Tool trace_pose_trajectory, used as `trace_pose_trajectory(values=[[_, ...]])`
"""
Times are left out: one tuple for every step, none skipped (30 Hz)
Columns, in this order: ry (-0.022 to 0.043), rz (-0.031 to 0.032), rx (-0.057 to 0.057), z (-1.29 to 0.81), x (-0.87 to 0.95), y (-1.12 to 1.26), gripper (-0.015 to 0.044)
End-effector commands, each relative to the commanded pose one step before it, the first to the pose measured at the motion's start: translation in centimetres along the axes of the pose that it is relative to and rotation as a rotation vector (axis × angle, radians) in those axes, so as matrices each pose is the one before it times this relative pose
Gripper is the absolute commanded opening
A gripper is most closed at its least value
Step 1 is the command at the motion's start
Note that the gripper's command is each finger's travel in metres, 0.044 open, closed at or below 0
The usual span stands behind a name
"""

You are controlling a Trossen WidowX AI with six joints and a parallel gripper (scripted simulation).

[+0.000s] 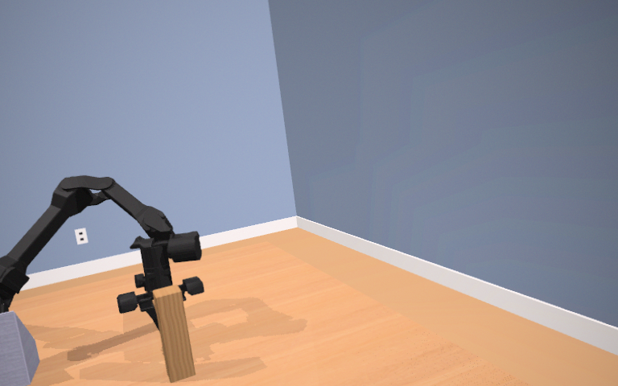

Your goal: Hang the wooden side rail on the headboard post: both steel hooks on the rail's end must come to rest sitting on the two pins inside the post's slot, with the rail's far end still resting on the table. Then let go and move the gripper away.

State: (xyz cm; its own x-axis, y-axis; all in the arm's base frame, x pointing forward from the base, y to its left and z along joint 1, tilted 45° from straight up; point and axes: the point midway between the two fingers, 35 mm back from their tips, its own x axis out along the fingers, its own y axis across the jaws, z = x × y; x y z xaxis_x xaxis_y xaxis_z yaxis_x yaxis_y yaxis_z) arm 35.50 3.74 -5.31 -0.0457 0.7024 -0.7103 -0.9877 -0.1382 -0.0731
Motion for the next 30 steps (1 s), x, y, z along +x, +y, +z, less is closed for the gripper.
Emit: trace_pose_trajectory(values=[[0.00407, -0.00780, 0.0024, -0.340, -0.192, 0.019, 0.0000], [0.00000, 0.00000, 0.0000, -0.011, 0.011, 0.011, 0.0000], [0.00000, 0.00000, 0.0000, -0.011, 0.011, 0.011, 0.0000], [0.00000, 0.00000, 0.0000, -0.011, 0.011, 0.011, 0.0000], [0.00000, 0.00000, 0.0000, -0.011, 0.011, 0.011, 0.0000], [0.00000, 0.00000, 0.0000, -0.011, 0.011, 0.011, 0.0000], [0.00000, 0.00000, 0.0000, -0.011, 0.011, 0.011, 0.0000], [0.00000, 0.00000, 0.0000, -0.011, 0.004, 0.011, 0.0000], [0.00001, 0.00000, 0.0000, -0.011, -0.003, 0.010, 0.0000], [0.00001, 0.00000, 0.0000, -0.011, -0.008, 0.011, 0.0000], [0.00001, 0.00000, 0.0000, -0.011, -0.011, 0.011, 0.0000], [0.00001, 0.00000, 0.0000, -0.011, -0.011, 0.010, 0.0000], [0.00001, 0.00000, 0.0000, -0.011, -0.011, 0.003, 0.0000], [0.00001, 0.00000, 0.0000, -0.011, -0.011, -0.003, 0.0000], [0.00001, 0.00000, 0.0000, -0.011, -0.011, -0.008, 0.0000], [0.00001, 0.00000, 0.0000, -0.007, -0.008, -0.008, 0.0000], [0.00001, 0.00000, 0.0000, -0.007, -0.007, -0.007, 0.0000], [0.00001, 0.00000, 0.0000, -0.007, -0.007, -0.007, 0.0000], [0.00001, 0.00000, 0.0000, -0.007, -0.007, -0.007, 0.0000], [0.00001, 0.00000, 0.0000, -0.007, -0.007, -0.007, 0.0000], [0.00001, 0.00000, 0.0000, -0.007, -0.007, -0.007, 0.0000], [0.00001, 0.00000, 0.0000, -0.007, -0.007, -0.007, 0.0000], [0.00001, 0.00000, 0.0000, -0.007, -0.007, -0.007, 0.0000], [0.00001, 0.00000, 0.0000, -0.007, -0.007, -0.007, 0.0000], [0.00001, 0.00000, 0.0000, -0.007, -0.007, -0.007, 0.0000], [0.00001, 0.00000, 0.0000, -0.007, -0.007, -0.007, 0.0000], [0.00001, 0.00000, 0.0000, -0.007, -0.007, -0.007, 0.0000], [0.00001, 0.00000, 0.0000, -0.007, -0.007, -0.007, 0.0000], [0.00001, 0.00000, 0.0000, -0.007, -0.007, -0.007, 0.0000], [0.00001, 0.00000, 0.0000, -0.007, -0.007, -0.007, 0.0000]])
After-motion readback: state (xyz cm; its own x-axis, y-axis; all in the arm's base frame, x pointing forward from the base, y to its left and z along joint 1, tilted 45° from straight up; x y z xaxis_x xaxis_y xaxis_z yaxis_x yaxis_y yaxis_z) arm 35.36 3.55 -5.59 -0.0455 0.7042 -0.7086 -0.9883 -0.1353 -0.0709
